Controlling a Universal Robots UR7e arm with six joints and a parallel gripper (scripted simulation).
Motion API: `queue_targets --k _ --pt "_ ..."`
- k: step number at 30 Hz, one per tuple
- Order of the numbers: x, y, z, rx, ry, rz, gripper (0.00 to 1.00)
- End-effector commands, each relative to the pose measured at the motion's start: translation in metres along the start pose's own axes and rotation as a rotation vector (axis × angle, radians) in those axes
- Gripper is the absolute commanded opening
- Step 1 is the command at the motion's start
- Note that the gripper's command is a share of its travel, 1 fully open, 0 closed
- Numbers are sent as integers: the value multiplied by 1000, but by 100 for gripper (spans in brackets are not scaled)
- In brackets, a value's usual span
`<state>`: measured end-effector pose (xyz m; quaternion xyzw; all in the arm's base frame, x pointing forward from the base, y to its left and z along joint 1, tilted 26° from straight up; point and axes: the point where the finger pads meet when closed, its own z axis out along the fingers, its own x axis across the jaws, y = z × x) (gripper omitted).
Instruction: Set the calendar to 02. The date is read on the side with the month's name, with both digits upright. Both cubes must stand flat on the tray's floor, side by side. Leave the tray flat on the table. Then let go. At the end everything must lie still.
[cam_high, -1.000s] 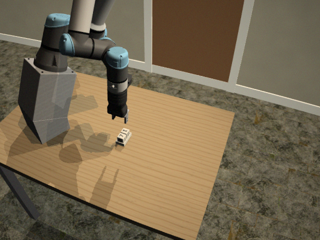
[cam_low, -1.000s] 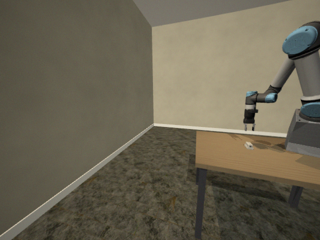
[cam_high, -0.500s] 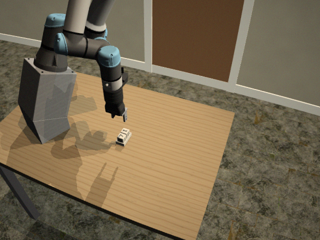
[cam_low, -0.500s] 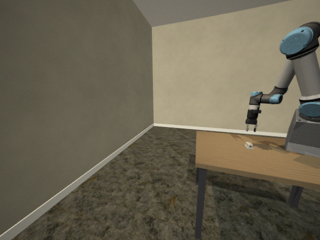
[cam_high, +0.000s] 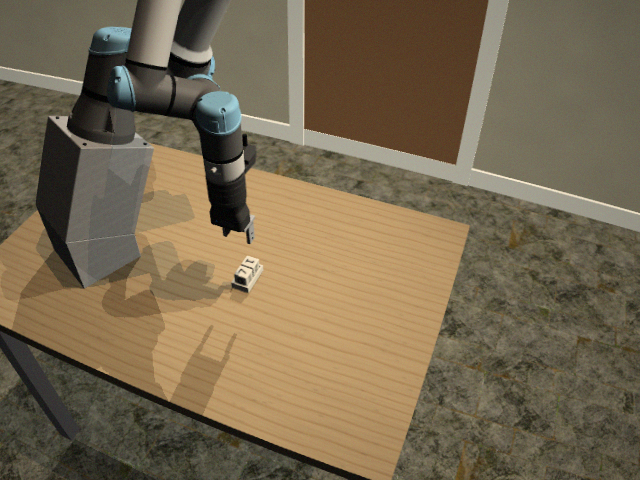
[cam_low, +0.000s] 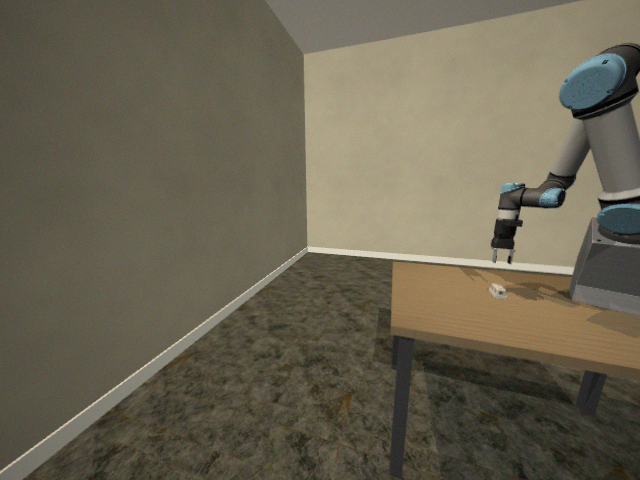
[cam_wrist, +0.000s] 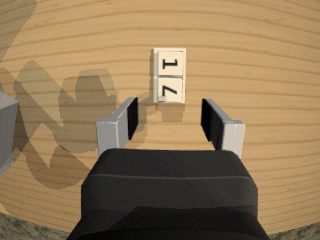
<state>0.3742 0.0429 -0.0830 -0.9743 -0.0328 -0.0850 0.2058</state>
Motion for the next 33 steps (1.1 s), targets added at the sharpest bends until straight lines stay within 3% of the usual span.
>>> queue_targets --k 1,15,33 --pt "0 0 0 -1 1 -9 100" --pt "-2 -1 2 -1 1 -117 100" --pt "-11 -4 8 -2 0 -513 100"
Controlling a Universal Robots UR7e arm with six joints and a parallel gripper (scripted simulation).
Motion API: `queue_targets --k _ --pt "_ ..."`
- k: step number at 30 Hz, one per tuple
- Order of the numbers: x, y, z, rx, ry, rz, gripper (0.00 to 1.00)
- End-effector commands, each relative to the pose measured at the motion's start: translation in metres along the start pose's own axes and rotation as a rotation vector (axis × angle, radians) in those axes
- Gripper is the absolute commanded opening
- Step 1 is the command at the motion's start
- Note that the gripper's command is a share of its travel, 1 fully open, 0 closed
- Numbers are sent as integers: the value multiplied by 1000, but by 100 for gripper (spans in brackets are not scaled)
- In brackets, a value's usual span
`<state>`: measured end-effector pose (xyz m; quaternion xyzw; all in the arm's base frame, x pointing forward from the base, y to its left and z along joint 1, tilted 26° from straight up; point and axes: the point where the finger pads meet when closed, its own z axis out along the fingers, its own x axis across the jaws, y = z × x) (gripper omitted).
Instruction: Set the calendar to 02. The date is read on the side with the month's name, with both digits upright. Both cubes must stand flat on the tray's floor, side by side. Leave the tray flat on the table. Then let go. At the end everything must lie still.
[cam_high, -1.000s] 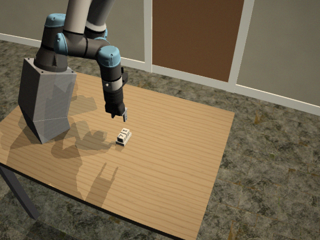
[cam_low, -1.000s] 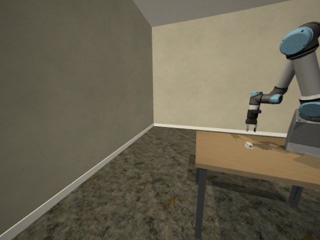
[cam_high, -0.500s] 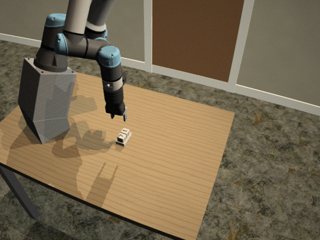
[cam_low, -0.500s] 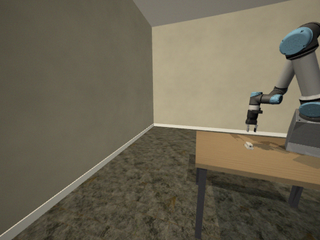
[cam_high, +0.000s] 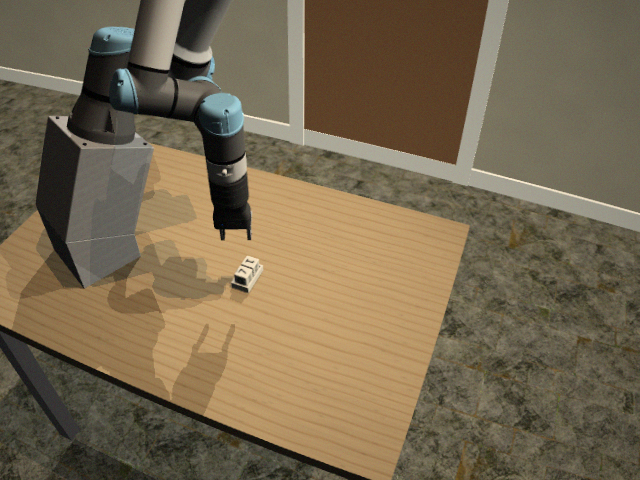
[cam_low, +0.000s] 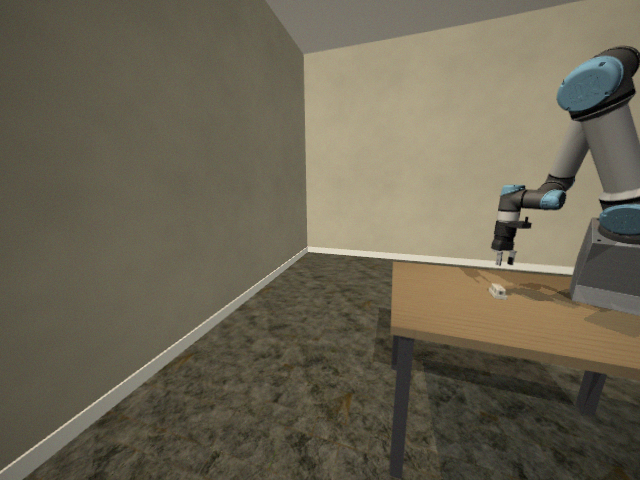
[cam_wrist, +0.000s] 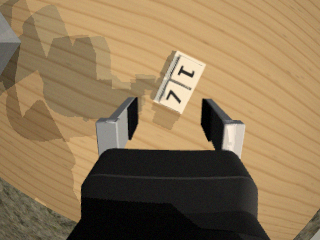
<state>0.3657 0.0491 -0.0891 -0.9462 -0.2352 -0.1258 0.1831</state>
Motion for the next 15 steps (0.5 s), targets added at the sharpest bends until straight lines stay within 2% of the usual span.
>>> queue_targets --k 1,11,15 --pt "-2 -1 2 -1 0 -128 100" --pt "-8 -3 8 -1 0 -521 100" --pt "-9 -3 9 -1 0 -566 100"
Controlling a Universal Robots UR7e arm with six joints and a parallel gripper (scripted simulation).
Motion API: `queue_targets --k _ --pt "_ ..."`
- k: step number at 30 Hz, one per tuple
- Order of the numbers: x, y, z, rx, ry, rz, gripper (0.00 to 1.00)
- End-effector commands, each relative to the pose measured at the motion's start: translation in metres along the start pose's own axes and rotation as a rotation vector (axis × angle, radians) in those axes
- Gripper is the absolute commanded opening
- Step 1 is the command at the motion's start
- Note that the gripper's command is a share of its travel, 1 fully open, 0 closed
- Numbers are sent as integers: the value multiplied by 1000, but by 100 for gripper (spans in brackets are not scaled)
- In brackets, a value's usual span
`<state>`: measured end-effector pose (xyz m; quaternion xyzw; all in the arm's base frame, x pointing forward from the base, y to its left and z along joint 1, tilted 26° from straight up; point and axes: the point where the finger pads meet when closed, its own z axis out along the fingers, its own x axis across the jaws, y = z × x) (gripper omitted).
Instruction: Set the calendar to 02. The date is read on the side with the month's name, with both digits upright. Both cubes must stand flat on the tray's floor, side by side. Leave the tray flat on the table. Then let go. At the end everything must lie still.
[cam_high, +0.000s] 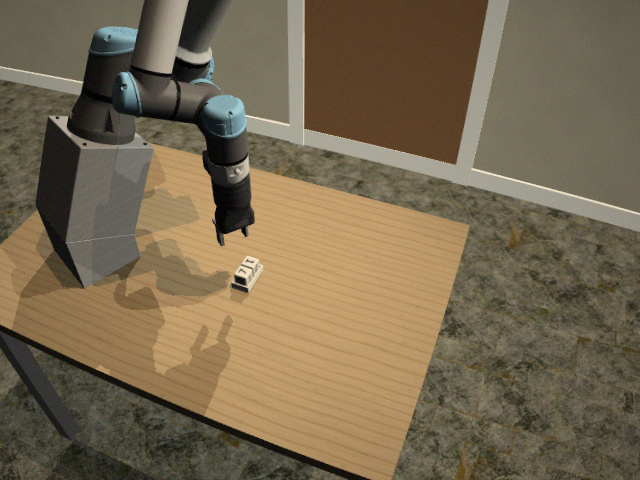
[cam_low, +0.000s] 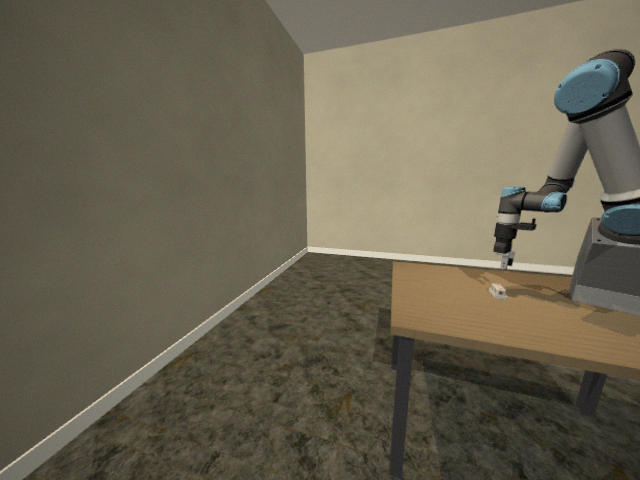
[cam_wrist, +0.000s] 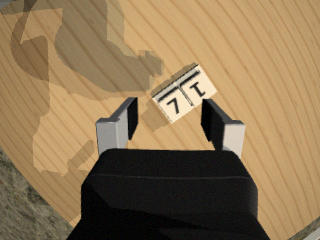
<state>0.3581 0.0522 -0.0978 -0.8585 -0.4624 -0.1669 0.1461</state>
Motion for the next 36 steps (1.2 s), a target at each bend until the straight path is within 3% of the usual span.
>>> queue_targets --k 1,29,32,36 --pt "-1 0 1 -1 0 -110 100" --pt "-8 4 17 -1 -1 -1135 100" --pt "-8 4 17 -1 -1 -1141 100" --pt "-7 7 20 -1 -1 -1317 100"
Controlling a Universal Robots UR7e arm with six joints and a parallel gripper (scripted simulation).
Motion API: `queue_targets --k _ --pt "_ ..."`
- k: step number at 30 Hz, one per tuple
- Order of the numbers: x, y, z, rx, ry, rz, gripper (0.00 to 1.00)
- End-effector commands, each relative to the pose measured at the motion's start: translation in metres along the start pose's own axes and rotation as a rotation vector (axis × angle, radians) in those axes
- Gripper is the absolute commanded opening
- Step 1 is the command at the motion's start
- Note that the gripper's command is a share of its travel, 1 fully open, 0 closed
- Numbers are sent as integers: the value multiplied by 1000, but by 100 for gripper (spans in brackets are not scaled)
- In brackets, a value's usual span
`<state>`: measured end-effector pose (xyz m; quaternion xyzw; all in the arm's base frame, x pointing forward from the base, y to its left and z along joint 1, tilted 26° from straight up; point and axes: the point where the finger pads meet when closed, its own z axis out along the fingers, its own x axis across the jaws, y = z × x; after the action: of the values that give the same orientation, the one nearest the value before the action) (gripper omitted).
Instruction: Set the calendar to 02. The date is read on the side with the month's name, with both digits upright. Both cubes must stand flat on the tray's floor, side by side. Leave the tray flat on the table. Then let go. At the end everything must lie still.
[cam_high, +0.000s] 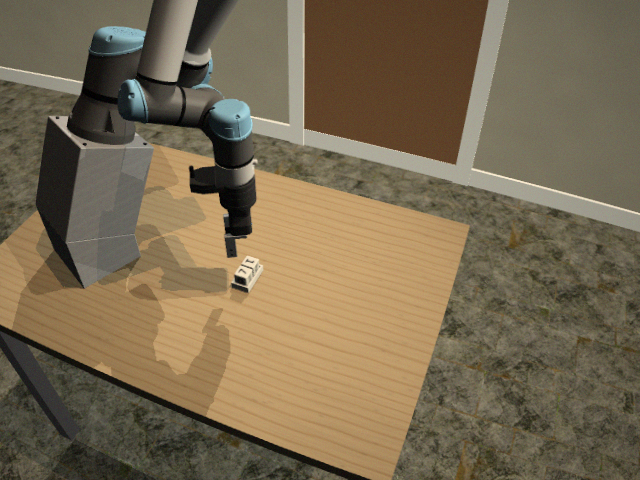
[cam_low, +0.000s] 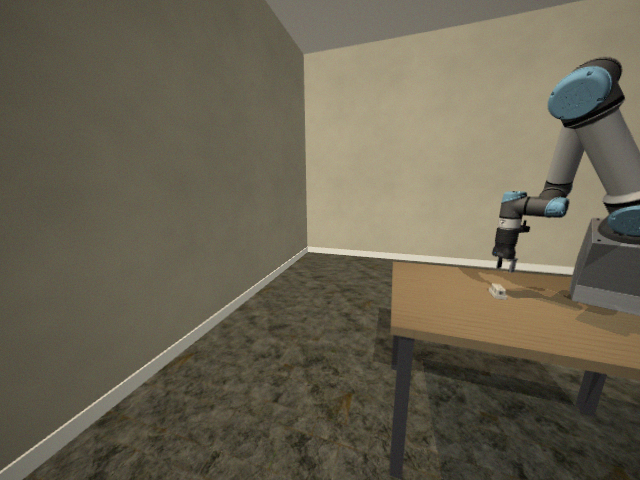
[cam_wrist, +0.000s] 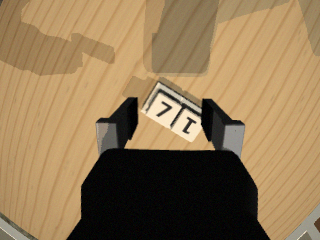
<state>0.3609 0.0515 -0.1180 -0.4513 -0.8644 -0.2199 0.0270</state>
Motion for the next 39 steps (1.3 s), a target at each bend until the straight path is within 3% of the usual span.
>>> queue_targets --k 1,11,22,39 --pt "-2 2 2 -1 -1 -167 100" --pt "-5 8 8 -1 -1 -544 100" --pt "-6 14 12 -1 -1 -794 100" --pt "-6 19 15 -2 -1 -1002 100"
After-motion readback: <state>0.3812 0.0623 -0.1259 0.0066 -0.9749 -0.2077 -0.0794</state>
